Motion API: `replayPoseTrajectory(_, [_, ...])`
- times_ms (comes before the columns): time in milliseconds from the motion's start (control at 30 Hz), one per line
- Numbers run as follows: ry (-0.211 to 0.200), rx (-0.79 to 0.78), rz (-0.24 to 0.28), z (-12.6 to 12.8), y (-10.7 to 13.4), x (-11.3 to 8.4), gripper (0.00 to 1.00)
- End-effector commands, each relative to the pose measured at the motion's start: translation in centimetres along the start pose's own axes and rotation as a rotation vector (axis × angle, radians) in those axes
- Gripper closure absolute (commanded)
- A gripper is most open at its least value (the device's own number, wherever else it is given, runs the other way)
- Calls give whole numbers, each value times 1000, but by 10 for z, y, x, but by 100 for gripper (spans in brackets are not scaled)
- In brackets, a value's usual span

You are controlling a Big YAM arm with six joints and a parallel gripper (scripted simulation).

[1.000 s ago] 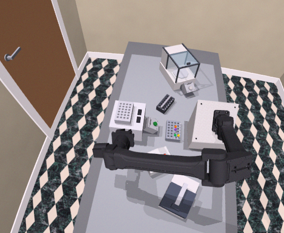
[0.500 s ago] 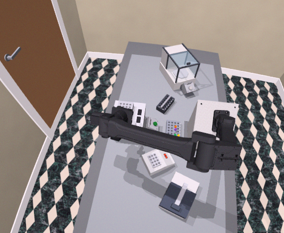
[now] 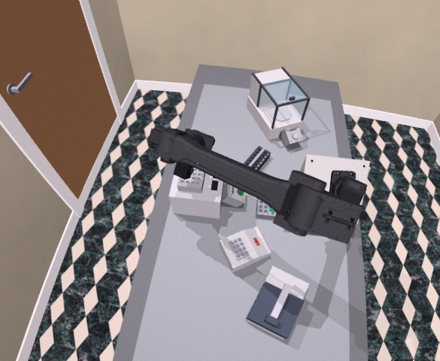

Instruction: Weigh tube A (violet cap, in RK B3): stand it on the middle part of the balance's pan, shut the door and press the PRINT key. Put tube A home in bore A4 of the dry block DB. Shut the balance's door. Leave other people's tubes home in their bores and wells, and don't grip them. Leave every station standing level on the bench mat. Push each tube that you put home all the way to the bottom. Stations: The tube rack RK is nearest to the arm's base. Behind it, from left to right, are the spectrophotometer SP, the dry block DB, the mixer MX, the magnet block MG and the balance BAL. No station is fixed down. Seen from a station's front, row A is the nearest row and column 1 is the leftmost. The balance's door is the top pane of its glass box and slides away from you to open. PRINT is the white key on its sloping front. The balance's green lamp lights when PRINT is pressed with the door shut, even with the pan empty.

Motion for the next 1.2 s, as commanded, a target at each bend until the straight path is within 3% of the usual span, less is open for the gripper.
replayPoseTrajectory(0, [-31,47,-37,-23,29,6,70])
replayPoseTrajectory(67, [-41,59,-42,-26,44,19,70])
replayPoseTrajectory(100, [-62,58,-34,-20,52,36,70])
replayPoseTrajectory(133, [-62,58,-34,-20,54,37,70])
replayPoseTrajectory(167, [-56,81,-63,-33,60,25,70])
replayPoseTrajectory(233, [-90,116,-89,-36,75,34,70])
replayPoseTrajectory(333, [-82,116,-87,-39,82,39,70])
replayPoseTrajectory(400, [-125,158,-125,-41,98,49,70])
replayPoseTrajectory(533, [-159,170,-126,-32,125,84,70])
replayPoseTrajectory(567, [-134,194,-157,-48,134,75,70])
replayPoseTrajectory(633, [-179,228,-187,-46,149,84,70])
replayPoseTrajectory(667, [-172,228,-182,-45,156,94,70])
replayPoseTrajectory(700, [-204,226,-178,-32,161,109,70])
replayPoseTrajectory(767, [-191,249,-207,-46,171,99,70])
replayPoseTrajectory(833, [-219,284,-241,-45,186,110,70])
replayPoseTrajectory(900, [-219,284,-241,-45,186,110,70])
replayPoseTrajectory(1000, [-257,340,-300,-43,209,128,70])
replayPoseTrajectory(1033, [-279,338,-296,-33,213,139,70])
replayPoseTrajectory(1100, [-285,337,-292,-24,223,159,70])
replayPoseTrajectory(1167, [-244,362,-320,-41,240,154,70])
Point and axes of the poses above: the point where the finger pads meet when closed, its own x axis out along the fingers, its own z axis across the jaws, y = z × x, the point moved 4 cm from there along -x, back along the fingers, and after that the axes turned 15 degrees about x, right-handed, at the moved point
